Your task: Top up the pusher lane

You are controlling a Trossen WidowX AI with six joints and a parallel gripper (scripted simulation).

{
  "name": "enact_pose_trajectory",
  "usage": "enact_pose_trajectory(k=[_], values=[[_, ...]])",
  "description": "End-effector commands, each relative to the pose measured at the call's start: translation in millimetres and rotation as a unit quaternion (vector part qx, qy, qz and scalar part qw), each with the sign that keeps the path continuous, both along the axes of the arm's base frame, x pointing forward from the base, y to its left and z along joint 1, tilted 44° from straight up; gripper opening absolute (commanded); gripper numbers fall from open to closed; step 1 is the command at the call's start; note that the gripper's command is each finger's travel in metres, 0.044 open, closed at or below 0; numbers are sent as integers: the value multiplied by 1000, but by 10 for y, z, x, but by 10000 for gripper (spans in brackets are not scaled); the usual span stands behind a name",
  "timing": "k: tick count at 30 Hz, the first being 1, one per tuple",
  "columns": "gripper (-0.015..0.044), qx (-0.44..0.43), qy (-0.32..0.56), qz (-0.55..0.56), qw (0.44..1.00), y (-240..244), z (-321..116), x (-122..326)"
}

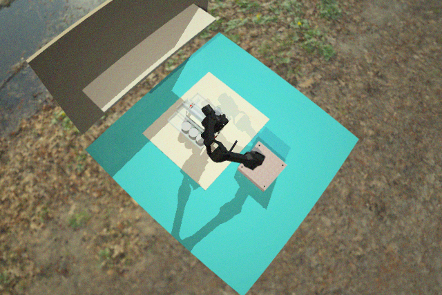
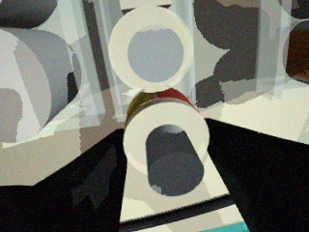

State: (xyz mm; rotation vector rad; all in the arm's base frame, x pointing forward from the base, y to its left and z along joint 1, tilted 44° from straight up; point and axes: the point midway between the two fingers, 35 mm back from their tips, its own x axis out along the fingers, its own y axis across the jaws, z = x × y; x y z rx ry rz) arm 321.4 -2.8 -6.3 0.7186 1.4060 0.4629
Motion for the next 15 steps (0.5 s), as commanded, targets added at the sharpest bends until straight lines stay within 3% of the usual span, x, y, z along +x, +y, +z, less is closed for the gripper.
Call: enact_pose_trajectory(k=[1,15], values=[[0,-1,-13,-1,1000,-21,36,105],[0,-1,-14,-1,1000,-36,50,173]])
